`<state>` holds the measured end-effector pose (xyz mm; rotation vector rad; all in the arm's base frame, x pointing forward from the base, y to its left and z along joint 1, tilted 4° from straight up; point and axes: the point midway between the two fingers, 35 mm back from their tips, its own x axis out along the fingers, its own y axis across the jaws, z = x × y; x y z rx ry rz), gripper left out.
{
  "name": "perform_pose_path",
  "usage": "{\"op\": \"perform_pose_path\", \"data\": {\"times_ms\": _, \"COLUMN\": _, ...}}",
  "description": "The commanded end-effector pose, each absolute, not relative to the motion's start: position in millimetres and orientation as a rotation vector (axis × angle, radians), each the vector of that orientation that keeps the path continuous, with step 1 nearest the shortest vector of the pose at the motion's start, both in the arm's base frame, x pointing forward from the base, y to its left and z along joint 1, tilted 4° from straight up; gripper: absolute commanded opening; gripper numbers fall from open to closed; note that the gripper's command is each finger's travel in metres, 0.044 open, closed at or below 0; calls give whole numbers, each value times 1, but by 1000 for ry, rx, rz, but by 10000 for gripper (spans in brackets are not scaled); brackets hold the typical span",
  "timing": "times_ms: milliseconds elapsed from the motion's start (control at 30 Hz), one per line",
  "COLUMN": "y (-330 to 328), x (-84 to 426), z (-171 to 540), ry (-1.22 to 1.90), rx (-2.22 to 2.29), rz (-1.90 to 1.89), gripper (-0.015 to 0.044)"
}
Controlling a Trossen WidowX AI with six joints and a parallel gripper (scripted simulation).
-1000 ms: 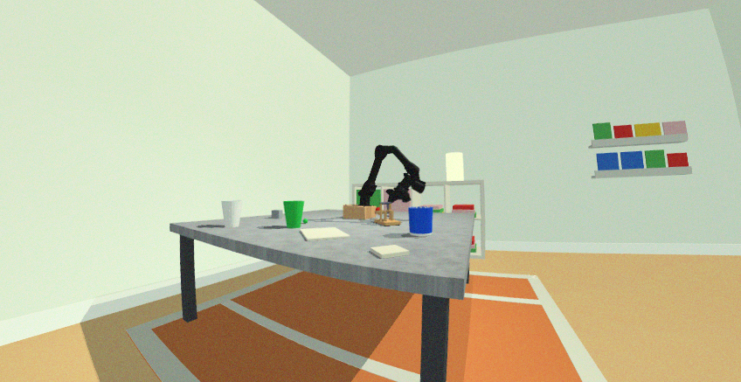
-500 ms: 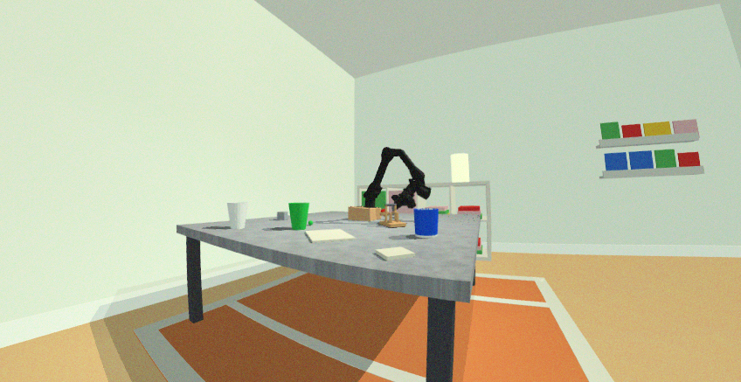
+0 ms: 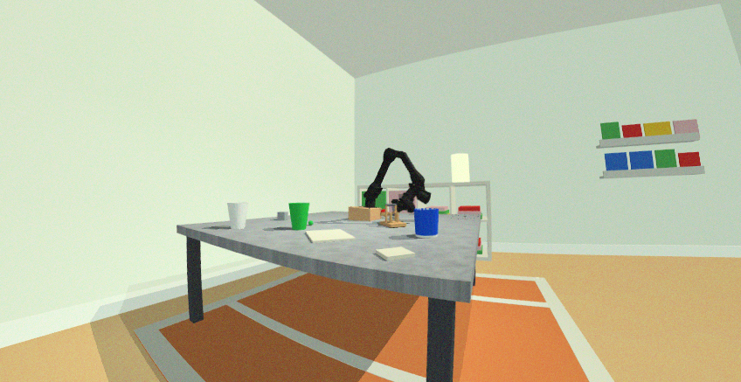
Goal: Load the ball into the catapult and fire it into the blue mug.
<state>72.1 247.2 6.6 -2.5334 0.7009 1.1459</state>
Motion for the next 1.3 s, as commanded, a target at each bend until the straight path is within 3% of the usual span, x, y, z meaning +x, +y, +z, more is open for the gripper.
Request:
{"op": "perform_pose_path", "data": {"times_ms": 0, "y": 245, "x": 71, "z": -1, "ry": 709, "rx": -2534, "rz": 1146, "gripper": 0}}
{"op": "perform_pose_path", "data": {"times_ms": 400, "y": 247, "x": 70, "z": -23, "ry": 709, "rx": -2534, "rz": 1147, "gripper": 0}}
{"op": "perform_pose_path", "data": {"times_ms": 667, "y": 268, "x": 29, "z": 94, "ry": 698, "rx": -2529, "rz": 1150, "gripper": 0}}
{"op": "perform_pose_path", "data": {"times_ms": 800, "y": 267, "x": 25, "z": 106, "ry": 697, "rx": -2529, "rz": 1150, "gripper": 0}}
{"op": "perform_pose_path", "data": {"times_ms": 1267, "y": 308, "x": 52, "z": 92, "ry": 803, "rx": -2129, "rz": 1159, "gripper": 368}}
